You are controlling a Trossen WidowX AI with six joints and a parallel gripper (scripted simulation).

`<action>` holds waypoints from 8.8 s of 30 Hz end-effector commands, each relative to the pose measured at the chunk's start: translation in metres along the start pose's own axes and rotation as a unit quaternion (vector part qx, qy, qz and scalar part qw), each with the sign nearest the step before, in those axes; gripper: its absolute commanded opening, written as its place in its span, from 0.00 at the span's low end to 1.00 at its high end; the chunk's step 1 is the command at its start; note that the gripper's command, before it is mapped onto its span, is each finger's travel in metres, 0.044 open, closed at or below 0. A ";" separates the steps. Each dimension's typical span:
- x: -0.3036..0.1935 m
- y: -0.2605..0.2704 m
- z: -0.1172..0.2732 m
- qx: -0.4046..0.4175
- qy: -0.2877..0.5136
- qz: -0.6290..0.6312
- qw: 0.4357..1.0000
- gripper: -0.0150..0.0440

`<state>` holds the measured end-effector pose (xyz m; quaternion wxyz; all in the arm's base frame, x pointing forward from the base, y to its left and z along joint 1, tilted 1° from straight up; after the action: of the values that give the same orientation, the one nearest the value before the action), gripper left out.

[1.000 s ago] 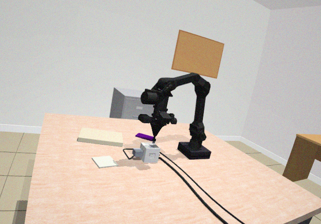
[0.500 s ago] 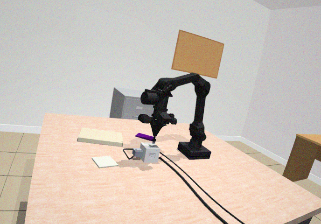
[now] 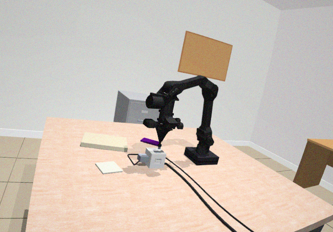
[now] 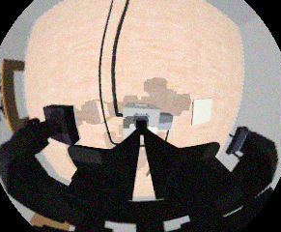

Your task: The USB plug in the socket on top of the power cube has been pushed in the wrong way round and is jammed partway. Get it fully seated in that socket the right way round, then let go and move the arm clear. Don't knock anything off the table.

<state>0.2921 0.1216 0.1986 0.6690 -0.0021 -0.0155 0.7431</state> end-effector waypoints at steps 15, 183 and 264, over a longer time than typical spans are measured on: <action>-0.001 -0.001 -0.003 -0.001 0.001 -0.007 1.000 0.25; -0.003 -0.002 -0.023 -0.001 0.002 -0.028 1.000 0.25; -0.003 -0.002 -0.032 -0.001 0.002 -0.028 1.000 0.25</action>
<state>0.2947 0.1191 0.1691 0.6877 -0.0033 -0.0157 0.7258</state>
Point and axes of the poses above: the point midway between the two fingers, 35 mm back from their tips, its own z axis back along the fingers, its own y axis across the jaws, x = y × z, the point moved 7 cm from there along z, back along the fingers, and after that the axes turned 9 degrees about -z, right-handed, at the moved point
